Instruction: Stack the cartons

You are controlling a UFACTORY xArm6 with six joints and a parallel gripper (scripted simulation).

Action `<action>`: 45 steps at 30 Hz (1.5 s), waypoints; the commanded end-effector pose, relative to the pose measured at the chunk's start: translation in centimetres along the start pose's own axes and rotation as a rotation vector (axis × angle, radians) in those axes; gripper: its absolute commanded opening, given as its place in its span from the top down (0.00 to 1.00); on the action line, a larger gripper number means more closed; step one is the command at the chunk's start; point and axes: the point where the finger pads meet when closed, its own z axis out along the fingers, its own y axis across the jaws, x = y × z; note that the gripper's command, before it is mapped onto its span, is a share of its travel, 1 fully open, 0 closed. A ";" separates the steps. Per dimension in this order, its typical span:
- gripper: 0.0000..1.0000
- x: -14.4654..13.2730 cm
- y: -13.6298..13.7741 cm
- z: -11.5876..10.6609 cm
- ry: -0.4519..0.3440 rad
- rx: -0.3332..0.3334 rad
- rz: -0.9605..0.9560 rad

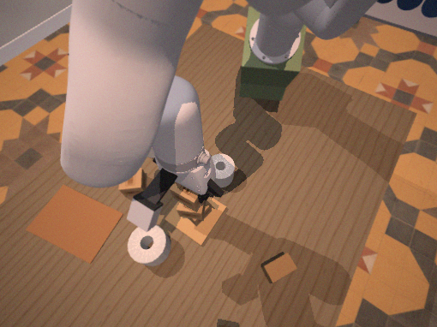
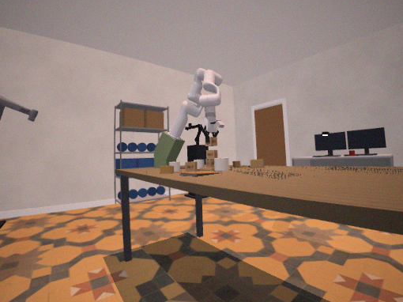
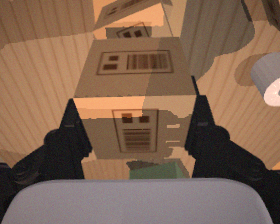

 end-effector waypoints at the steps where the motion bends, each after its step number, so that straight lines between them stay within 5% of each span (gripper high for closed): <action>1: 1.00 0.3 0.0 1.0 -0.004 -0.006 0.001; 30: 1.00 0.4 0.0 2.5 -0.002 -0.004 0.001; 31: 0.00 0.4 0.0 2.5 -0.002 -0.004 0.001; 45: 0.00 0.4 0.0 2.5 -0.002 -0.004 0.001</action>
